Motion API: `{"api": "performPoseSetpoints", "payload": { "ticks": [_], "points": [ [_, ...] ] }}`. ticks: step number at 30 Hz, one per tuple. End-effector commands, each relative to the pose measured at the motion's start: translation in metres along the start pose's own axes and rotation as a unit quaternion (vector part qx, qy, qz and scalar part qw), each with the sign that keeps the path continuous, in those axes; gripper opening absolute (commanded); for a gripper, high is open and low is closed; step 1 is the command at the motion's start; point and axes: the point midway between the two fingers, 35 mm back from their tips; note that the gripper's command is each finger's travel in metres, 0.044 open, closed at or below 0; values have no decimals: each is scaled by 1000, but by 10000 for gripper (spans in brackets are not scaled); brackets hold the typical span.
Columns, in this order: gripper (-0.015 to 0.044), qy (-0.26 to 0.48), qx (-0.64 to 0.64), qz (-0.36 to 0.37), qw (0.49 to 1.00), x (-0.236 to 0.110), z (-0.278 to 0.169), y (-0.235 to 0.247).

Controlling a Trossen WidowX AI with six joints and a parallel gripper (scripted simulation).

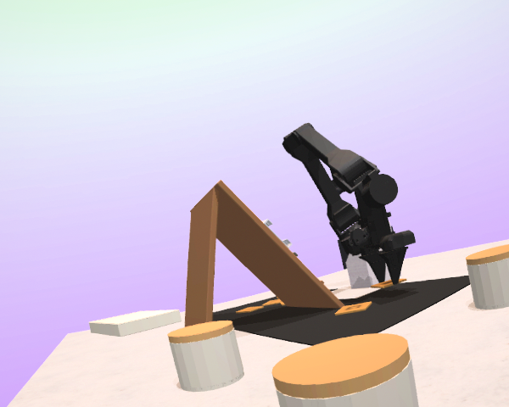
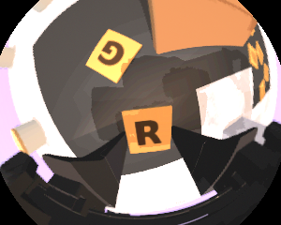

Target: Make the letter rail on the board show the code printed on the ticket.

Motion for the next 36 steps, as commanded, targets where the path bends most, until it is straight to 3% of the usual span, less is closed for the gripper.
{"api": "performPoseSetpoints", "payload": {
  "ticks": [1,13,25,36],
  "points": [
    [0,2,2,0,1000,-3,0,0],
    [0,-16,-12,16,1000,-10,6,8],
    [0,-167,-88,116,975,-40,57,66],
    [0,-331,-118,144,925,-91,110,101]
  ]
}}
Point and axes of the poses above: the point midway between the two fingers, 35 mm back from their tips, its own x axis out along the fingers, its own y axis across the jaws, z = x × y, and after that the axes turned 7 degrees about x, right-handed
